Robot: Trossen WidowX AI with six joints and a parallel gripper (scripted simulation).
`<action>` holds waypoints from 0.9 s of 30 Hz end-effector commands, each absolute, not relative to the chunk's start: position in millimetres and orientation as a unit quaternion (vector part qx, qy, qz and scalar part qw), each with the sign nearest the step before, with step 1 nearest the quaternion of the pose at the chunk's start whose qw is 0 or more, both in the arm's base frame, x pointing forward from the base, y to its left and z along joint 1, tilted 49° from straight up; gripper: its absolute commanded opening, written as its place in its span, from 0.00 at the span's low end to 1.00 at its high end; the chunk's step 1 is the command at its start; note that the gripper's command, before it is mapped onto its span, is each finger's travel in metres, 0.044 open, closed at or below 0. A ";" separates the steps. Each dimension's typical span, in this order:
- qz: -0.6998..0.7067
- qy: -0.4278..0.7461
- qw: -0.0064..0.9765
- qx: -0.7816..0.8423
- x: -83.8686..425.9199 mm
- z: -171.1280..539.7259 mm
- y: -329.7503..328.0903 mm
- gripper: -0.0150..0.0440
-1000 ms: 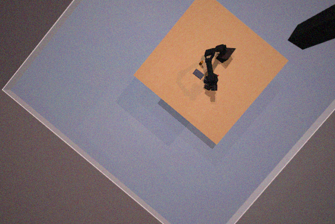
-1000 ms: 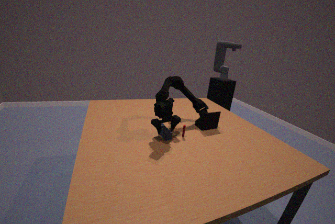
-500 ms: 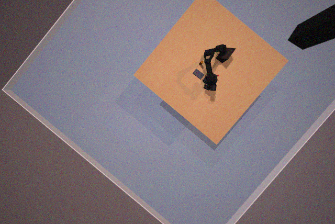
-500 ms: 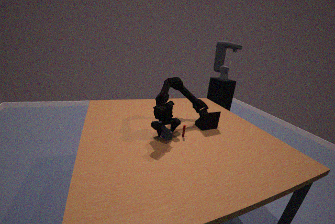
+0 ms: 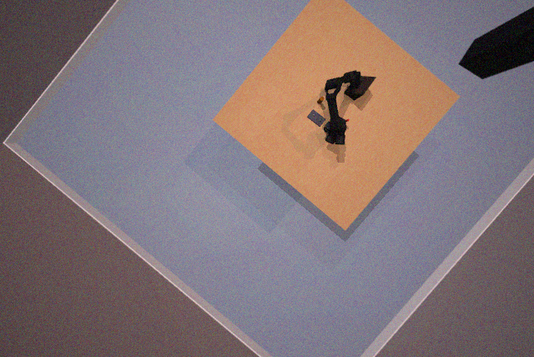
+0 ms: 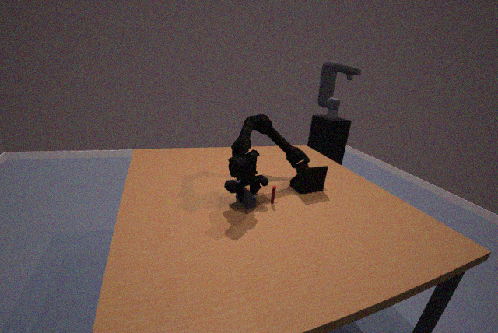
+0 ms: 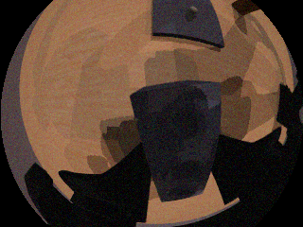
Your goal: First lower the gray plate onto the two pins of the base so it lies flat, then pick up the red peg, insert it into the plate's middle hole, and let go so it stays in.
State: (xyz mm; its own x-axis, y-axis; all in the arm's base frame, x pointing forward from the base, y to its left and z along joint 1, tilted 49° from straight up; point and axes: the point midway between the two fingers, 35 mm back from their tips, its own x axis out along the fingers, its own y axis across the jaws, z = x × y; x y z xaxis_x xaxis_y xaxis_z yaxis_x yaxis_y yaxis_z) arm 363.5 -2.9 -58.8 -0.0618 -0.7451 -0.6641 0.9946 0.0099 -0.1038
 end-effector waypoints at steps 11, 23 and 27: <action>-0.668 0.288 0.652 0.214 364.0 -58.4 -2.7 0.25; -0.646 0.298 0.670 0.212 373.1 -44.6 22.3 0.25; -0.648 0.298 0.668 0.213 374.2 -36.7 31.3 0.25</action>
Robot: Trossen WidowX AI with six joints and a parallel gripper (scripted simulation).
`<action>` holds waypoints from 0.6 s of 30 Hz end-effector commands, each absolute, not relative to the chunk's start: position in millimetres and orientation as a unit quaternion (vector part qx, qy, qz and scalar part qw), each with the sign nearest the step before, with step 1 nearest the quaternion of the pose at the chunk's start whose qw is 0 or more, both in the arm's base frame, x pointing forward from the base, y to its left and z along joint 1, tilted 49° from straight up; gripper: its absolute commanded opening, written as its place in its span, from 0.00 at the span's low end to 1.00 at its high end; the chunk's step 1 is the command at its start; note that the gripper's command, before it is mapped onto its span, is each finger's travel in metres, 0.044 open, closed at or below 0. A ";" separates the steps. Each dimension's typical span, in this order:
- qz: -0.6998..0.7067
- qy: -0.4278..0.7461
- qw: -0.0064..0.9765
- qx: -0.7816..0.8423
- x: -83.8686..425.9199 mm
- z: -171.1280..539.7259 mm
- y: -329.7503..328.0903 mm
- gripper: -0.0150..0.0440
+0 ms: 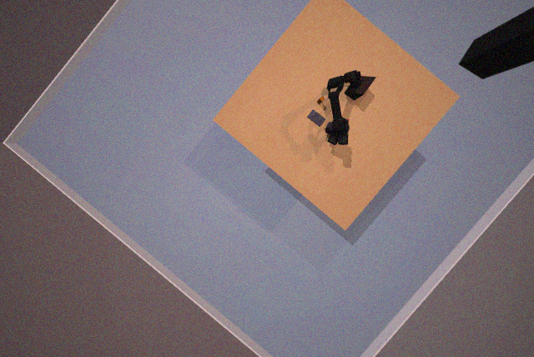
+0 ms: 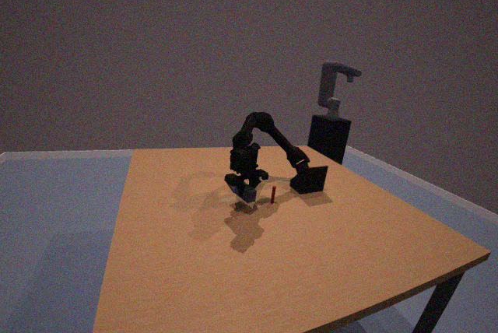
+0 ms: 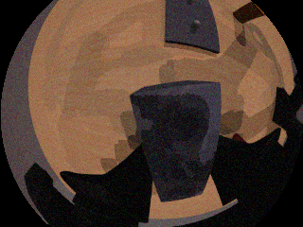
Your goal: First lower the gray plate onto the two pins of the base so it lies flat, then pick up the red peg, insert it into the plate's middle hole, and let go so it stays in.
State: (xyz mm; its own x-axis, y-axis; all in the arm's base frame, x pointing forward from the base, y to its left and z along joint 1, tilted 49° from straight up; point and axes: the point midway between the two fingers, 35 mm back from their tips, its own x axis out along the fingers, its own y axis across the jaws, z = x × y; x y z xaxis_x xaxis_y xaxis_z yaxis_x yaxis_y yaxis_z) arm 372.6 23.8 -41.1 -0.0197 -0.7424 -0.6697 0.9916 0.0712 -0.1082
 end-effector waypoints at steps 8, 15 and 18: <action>-0.652 0.298 0.663 0.215 374.8 -19.8 49.0 0.25; -0.657 0.296 0.659 0.216 373.7 -4.0 64.1 0.25; -0.659 0.296 0.658 0.216 372.7 3.0 70.5 0.25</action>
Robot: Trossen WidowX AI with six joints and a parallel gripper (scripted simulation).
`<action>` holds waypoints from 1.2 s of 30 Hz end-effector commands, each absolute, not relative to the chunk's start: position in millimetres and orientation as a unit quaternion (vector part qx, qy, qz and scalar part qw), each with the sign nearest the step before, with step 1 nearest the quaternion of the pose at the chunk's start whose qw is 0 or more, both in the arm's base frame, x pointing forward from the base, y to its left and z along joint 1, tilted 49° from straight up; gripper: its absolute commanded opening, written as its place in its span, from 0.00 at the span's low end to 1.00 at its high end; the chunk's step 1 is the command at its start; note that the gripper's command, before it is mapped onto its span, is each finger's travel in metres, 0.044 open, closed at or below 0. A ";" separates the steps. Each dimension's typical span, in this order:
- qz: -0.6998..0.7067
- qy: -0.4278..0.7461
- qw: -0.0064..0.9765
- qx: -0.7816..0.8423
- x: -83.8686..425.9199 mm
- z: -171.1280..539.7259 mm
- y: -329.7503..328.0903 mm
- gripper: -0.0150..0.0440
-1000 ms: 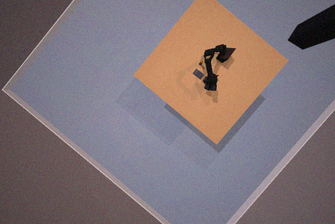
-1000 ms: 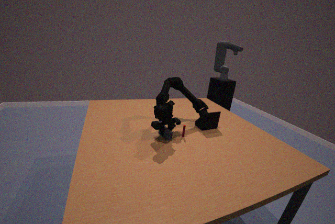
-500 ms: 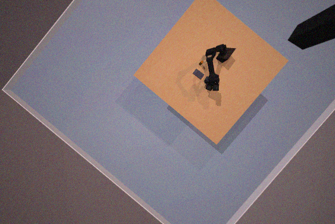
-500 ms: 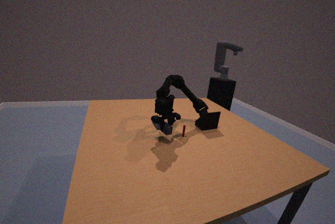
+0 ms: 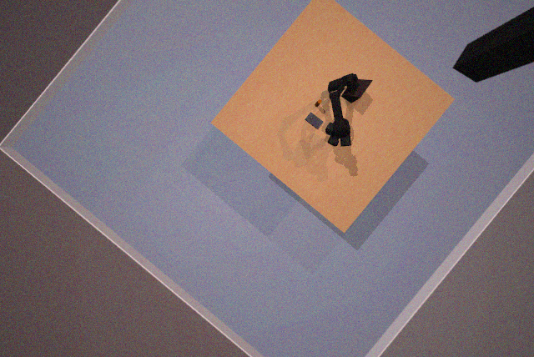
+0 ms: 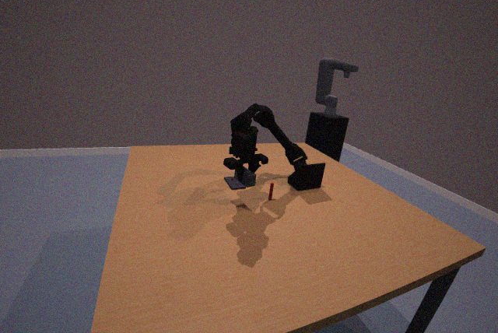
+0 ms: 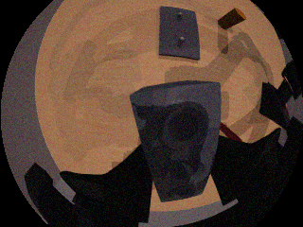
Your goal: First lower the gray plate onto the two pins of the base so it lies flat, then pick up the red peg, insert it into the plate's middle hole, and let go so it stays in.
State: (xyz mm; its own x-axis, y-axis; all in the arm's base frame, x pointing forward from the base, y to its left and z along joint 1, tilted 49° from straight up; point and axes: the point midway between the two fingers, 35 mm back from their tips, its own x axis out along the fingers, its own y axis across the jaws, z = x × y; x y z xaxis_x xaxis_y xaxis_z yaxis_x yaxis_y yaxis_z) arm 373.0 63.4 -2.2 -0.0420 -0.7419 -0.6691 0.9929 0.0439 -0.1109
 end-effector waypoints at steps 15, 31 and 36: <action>-0.668 0.290 0.651 0.215 365.8 33.9 95.3 0.25; -0.673 0.275 0.644 0.237 367.5 52.3 48.1 0.25; -0.675 0.269 0.642 0.244 366.1 57.9 32.7 0.25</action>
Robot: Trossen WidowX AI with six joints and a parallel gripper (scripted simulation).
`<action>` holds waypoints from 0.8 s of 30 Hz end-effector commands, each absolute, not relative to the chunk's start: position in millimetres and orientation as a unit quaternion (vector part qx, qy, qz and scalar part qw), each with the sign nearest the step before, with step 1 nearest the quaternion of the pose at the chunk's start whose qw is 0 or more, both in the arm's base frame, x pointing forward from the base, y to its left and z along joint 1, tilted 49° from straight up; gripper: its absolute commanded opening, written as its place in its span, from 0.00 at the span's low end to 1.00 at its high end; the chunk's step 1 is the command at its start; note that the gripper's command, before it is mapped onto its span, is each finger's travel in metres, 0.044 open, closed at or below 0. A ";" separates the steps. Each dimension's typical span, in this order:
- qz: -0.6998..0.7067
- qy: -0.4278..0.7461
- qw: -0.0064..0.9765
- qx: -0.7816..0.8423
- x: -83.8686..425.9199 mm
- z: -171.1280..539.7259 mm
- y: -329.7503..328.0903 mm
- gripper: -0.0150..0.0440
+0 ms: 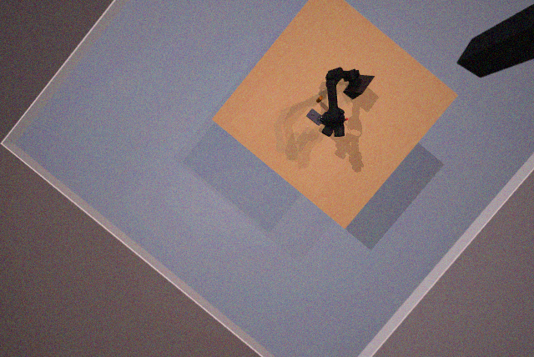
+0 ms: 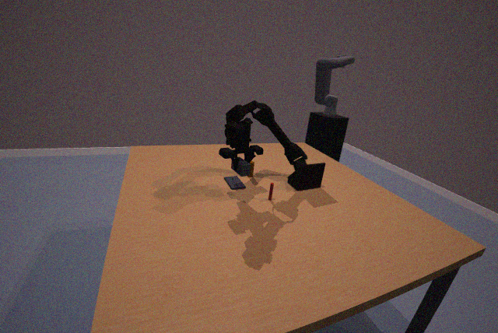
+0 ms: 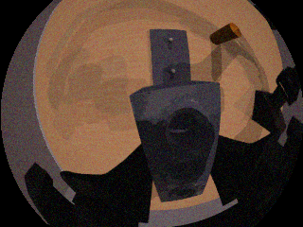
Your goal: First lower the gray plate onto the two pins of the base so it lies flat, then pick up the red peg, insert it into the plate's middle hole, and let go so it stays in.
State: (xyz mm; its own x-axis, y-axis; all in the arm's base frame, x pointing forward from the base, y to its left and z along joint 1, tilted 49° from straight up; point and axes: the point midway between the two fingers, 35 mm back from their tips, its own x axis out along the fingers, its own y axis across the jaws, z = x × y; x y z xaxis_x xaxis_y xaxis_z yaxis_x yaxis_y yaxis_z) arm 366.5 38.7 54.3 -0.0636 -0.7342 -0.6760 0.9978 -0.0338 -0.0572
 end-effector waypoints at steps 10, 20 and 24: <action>-0.680 0.255 0.638 0.256 360.5 68.7 2.0 0.25; -0.686 0.240 0.633 0.266 351.2 78.5 -27.8 0.25; -0.689 0.233 0.631 0.270 346.5 82.2 -39.5 0.25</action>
State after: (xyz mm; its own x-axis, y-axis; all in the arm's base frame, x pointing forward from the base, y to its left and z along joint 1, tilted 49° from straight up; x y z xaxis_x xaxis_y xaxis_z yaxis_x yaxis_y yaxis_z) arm 348.9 -33.8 79.2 -0.0633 -0.7397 -0.6700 0.9952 -0.0968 0.0128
